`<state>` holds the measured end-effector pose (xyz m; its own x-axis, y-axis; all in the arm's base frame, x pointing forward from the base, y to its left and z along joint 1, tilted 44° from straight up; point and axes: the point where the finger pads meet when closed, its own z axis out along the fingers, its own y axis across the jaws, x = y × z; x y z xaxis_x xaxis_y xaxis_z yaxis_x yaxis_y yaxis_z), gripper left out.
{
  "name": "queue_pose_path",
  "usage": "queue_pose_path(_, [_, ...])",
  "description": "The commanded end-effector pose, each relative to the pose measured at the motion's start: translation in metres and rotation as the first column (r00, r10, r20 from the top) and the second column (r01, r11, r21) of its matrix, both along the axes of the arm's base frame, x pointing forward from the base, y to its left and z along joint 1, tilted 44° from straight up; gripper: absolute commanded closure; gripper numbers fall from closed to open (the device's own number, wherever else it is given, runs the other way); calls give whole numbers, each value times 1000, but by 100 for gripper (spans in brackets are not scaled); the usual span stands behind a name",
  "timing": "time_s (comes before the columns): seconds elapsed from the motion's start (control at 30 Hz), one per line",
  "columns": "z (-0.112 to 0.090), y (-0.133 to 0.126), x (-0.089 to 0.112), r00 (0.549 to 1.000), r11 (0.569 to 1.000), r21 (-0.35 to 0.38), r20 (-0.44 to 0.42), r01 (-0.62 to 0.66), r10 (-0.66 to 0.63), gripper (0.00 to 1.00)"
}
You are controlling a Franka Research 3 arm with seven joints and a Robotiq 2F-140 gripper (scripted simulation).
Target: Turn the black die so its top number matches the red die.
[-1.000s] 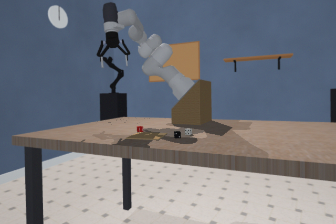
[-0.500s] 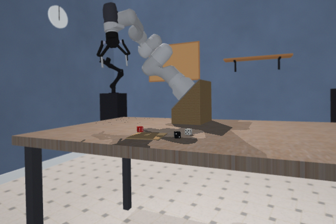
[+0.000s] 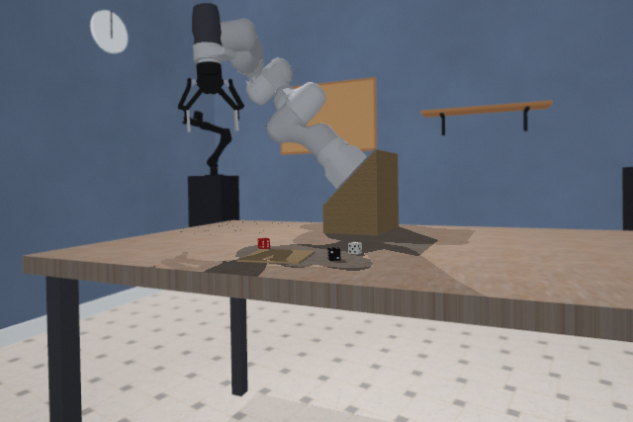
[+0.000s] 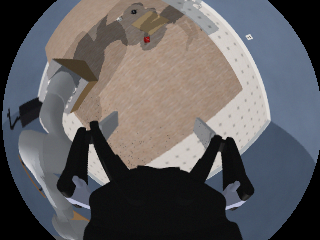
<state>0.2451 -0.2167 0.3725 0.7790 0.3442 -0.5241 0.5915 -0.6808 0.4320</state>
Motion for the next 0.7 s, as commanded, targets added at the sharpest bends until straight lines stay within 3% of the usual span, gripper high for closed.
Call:
queue_pose_path(0.0, [-11, -4, 23, 987, 991, 11, -90, -135, 136, 0])
queue_pose_path(0.1, [-17, -5, 29, 980, 987, 16, -115, -162, 163, 0])
queue_pose_path(0.37, [-58, -7, 65, 899, 940, 74, -275, -332, 340, 0])
queue_pose_path(0.6, [-92, -6, 86, 809, 889, 137, -372, -437, 455, 0])
queue_pose_path(0.67, [-92, -6, 86, 809, 889, 137, -372, -437, 455, 0])
